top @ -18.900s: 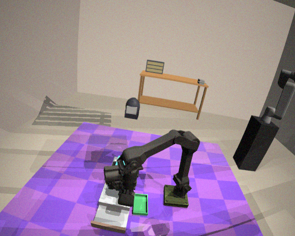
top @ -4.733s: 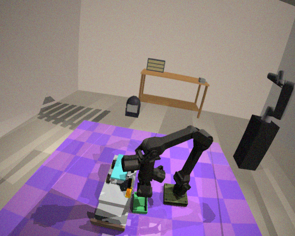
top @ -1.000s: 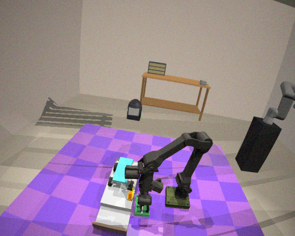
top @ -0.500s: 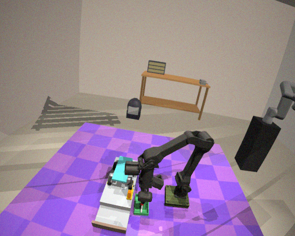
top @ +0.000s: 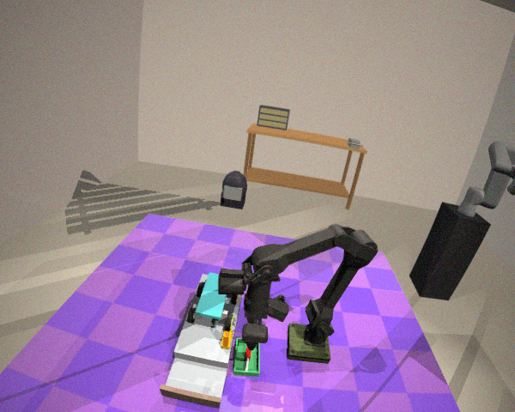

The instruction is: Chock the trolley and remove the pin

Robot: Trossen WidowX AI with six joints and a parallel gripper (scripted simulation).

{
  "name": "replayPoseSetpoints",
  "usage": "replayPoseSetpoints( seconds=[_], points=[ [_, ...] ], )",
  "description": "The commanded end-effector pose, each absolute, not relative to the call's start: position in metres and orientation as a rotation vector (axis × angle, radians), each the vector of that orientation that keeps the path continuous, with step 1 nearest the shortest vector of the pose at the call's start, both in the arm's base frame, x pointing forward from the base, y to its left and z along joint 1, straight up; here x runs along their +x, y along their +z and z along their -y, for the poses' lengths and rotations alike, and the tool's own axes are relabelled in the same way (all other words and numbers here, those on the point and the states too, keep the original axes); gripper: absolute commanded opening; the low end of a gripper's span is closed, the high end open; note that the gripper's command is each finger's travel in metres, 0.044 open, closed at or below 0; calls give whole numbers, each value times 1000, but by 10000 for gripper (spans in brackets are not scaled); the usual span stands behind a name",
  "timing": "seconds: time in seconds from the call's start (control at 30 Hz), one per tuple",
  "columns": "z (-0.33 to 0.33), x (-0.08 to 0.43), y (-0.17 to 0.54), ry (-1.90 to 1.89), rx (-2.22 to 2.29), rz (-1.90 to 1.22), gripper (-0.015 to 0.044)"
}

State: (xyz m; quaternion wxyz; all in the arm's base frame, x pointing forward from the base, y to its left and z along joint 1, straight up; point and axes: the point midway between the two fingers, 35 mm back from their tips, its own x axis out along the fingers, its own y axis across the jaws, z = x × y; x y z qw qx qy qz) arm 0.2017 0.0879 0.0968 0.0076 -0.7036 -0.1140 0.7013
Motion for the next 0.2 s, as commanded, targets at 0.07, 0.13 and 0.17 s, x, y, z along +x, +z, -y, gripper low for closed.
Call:
replayPoseSetpoints(
  seconds=[0.07, 0.13, 0.17],
  points=[
    [-89, 203, 117, 2184, -2207, 366, 440],
    [-89, 203, 123, 2184, -2207, 367, 440],
    [-89, 203, 126, 2184, -2207, 367, 440]
  ],
)
